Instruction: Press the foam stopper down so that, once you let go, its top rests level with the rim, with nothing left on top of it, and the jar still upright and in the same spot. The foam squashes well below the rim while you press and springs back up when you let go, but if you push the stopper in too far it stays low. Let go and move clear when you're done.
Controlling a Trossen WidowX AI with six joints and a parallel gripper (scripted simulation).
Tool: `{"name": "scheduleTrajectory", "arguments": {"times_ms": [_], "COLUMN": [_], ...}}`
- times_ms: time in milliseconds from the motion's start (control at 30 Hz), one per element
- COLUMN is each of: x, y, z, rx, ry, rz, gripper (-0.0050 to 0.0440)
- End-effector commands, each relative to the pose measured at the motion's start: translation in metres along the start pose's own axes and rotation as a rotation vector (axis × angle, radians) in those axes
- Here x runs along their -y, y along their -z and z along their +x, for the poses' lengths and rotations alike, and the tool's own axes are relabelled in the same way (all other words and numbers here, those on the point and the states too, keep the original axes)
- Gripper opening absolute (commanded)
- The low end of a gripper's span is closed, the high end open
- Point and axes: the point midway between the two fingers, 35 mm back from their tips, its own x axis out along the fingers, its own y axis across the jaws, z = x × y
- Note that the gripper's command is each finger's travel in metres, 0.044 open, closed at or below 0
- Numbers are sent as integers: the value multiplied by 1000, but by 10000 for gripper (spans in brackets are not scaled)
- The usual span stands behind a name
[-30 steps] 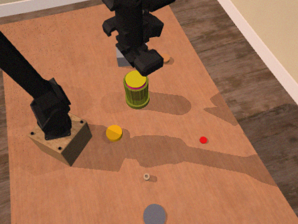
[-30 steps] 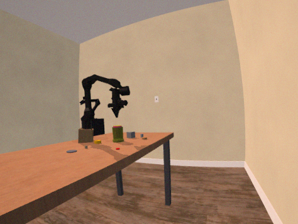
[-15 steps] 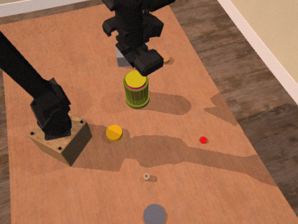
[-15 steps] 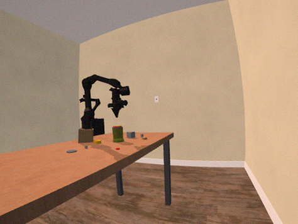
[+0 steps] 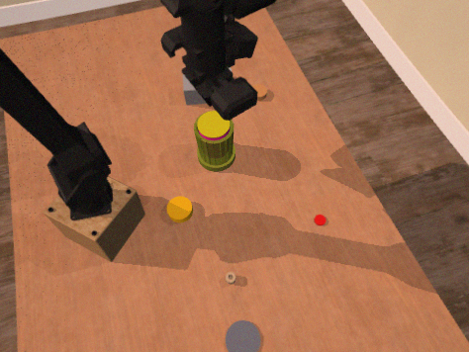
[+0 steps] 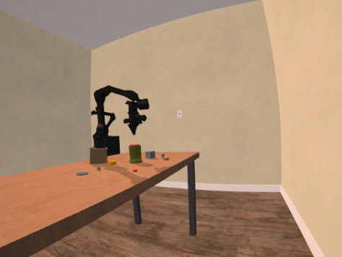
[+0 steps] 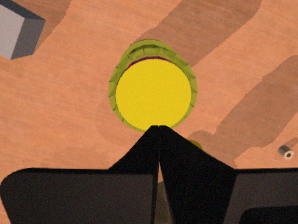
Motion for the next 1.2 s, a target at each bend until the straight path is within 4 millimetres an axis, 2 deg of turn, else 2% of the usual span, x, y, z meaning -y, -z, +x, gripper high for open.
{"name": "scheduleTrajectory", "arguments": {"times_ms": [0,533,600,733,800,833,933,1167], "x": [0,0,0,0,0,0,0,0], "y": [-2,-2,-3,-3,-3,-2,-4,-5], "z": [-5,-6,-14,-48,-48,-34,-24,22], "rx": [20,20,20,22,22,21,21,22], "ry": [1,1,1,2,2,1,1,2], "rz": [-1,-1,-2,-6,-6,0,-1,-5], "gripper": [0,0,0,0,0,0,0,0]}}
